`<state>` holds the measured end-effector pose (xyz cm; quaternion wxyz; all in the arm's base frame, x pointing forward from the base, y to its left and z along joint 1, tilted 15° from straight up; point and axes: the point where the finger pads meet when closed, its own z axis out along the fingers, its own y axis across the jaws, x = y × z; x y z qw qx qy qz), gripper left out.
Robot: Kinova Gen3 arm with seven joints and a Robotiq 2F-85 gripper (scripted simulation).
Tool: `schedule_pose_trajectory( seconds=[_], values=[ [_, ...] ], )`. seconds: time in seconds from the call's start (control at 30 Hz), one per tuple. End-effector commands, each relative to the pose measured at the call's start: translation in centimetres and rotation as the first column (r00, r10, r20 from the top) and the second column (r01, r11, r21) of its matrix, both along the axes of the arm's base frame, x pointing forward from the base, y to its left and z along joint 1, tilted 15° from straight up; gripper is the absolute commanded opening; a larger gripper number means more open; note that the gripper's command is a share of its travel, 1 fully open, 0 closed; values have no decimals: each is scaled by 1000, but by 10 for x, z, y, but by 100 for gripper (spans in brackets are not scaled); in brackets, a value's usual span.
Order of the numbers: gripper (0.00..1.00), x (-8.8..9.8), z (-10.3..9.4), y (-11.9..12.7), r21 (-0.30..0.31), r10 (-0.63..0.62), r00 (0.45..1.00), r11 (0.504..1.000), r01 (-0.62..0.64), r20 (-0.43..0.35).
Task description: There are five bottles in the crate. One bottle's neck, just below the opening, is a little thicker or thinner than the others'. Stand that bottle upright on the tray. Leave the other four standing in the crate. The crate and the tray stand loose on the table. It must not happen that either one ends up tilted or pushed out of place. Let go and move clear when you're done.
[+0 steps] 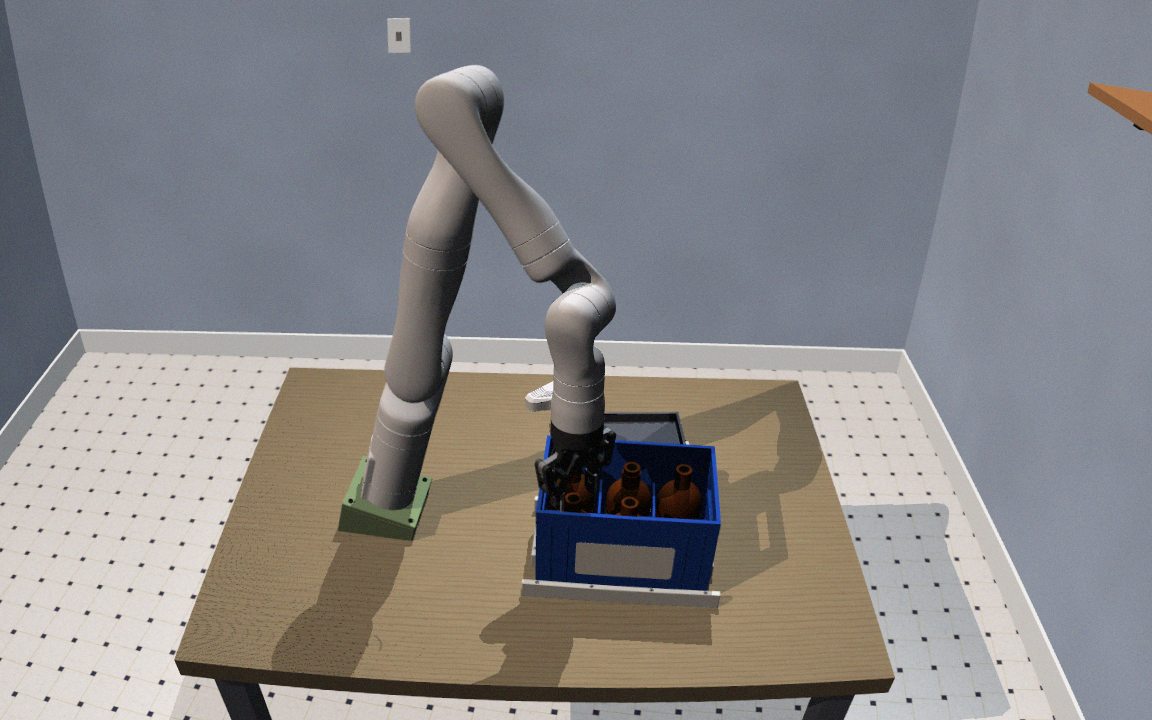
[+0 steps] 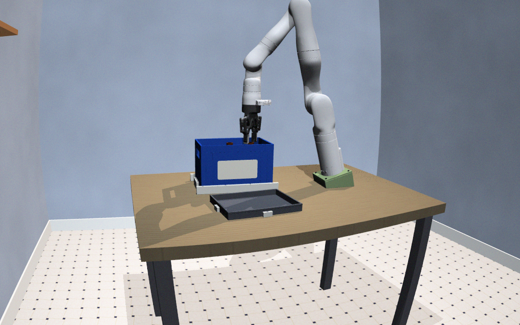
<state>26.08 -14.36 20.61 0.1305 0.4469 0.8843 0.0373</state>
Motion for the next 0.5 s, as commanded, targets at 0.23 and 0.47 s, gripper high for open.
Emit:
schedule_pose_trajectory(
  seconds=[0.23, 0.47],
  values=[
    [64, 2, -12, 0, 2, 0, 1000, 1000, 0, -7],
    [64, 3, -16, 0, 2, 0, 1000, 1000, 0, -7]
  ],
)
